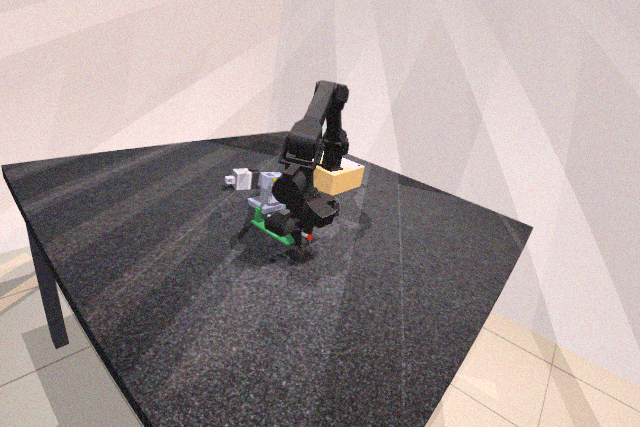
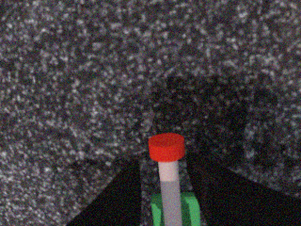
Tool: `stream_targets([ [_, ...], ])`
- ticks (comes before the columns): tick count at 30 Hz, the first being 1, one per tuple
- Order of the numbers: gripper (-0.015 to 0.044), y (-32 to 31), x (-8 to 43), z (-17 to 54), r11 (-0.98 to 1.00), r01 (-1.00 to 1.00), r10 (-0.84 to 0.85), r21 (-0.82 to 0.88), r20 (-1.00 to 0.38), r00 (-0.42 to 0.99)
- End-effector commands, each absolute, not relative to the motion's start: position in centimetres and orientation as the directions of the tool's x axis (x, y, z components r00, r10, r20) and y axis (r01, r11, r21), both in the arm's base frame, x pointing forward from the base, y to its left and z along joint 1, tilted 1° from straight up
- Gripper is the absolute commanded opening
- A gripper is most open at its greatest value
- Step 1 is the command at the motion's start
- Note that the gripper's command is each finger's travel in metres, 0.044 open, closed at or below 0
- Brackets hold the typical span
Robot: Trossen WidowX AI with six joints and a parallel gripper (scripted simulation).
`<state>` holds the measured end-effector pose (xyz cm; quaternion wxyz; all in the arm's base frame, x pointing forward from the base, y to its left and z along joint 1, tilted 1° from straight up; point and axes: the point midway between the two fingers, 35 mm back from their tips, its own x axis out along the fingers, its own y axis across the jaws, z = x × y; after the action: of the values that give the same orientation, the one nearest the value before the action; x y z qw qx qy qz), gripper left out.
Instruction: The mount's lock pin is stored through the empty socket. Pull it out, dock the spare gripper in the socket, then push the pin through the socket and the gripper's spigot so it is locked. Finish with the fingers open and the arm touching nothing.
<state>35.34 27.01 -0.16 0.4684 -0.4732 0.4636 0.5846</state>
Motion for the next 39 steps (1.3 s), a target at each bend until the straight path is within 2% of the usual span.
stream_targets([
  [1, 0.0200, 27.0, 35.4, -0.2, -0.131, -0.986, 0.109, 0.098, -0.988, -0.113],
  [39, 0.0200, 25.5, 33.1, 5.4, -0.121, -0.971, 0.041, 0.205, -0.976, -0.212],
])
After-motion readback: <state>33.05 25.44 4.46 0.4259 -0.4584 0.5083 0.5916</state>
